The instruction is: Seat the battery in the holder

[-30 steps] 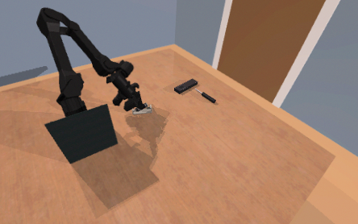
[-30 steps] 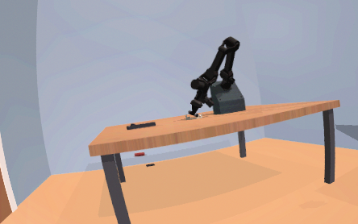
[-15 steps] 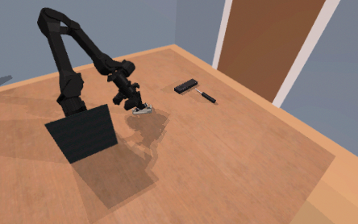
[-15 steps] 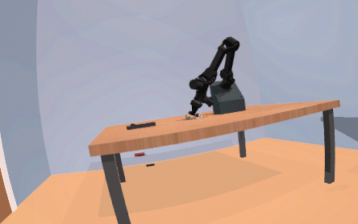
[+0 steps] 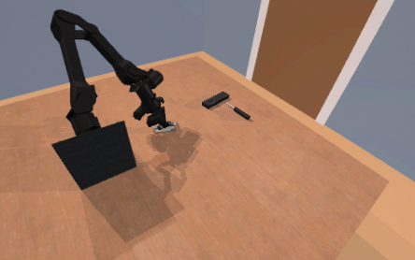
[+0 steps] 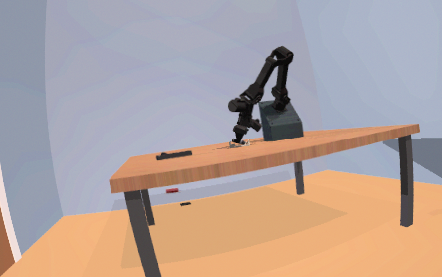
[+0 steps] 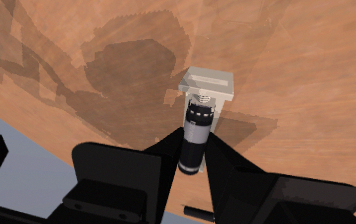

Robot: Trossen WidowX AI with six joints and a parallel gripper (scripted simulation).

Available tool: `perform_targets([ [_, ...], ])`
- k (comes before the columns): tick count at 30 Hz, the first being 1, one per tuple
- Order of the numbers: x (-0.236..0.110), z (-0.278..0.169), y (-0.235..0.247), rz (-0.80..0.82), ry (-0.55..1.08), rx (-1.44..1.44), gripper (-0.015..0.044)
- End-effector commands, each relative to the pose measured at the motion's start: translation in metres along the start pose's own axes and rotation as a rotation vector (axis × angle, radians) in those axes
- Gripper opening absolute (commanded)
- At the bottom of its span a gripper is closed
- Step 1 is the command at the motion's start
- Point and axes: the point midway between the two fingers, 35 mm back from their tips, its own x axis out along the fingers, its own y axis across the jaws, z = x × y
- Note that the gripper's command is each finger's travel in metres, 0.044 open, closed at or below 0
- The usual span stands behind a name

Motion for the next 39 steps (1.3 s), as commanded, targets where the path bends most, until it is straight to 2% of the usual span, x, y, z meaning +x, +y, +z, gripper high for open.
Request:
perform_targets([
  [1, 0.0037, 0.005, 0.0029, 0.015, -0.052, -0.01, 0.0063],
  [39, 0.0076, 0.0018, -0.0017, 0.038, -0.304, -0.064, 0.0063],
])
